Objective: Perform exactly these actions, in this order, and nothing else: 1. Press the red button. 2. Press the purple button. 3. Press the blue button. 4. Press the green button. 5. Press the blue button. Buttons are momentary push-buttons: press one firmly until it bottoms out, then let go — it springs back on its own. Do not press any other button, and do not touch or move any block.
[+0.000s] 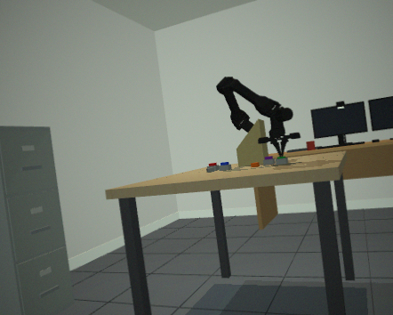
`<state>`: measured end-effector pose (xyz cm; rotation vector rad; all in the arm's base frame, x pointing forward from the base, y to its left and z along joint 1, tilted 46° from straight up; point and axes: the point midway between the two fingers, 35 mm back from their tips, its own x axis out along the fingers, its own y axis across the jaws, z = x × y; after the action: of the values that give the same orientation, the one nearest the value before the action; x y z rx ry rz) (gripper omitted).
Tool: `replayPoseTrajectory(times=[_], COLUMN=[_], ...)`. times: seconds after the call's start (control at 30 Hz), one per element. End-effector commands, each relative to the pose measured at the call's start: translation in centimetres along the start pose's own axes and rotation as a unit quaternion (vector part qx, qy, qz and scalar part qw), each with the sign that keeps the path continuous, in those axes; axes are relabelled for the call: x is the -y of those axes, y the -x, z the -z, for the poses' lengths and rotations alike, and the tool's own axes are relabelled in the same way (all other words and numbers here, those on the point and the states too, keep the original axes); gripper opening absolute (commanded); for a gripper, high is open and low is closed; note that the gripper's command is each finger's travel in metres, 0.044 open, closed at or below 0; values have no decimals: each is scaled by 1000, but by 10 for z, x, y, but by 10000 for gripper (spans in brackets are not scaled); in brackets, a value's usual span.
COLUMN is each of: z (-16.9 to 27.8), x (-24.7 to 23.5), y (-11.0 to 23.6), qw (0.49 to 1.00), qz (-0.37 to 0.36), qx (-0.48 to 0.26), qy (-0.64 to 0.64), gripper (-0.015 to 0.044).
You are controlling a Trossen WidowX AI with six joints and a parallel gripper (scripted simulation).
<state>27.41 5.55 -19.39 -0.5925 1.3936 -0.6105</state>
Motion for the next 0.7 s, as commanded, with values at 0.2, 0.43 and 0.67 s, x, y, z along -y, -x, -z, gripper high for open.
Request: replayPoseTrajectory(times=[0.2,0.43,0.67], z=[1,1,1], x=[1,1,0], y=[-3,-3,31], qw=[1000,1000,1000], qz=[2,2,1], qx=[0,0,0], qy=[3,3,3], gripper=[20,20,20])
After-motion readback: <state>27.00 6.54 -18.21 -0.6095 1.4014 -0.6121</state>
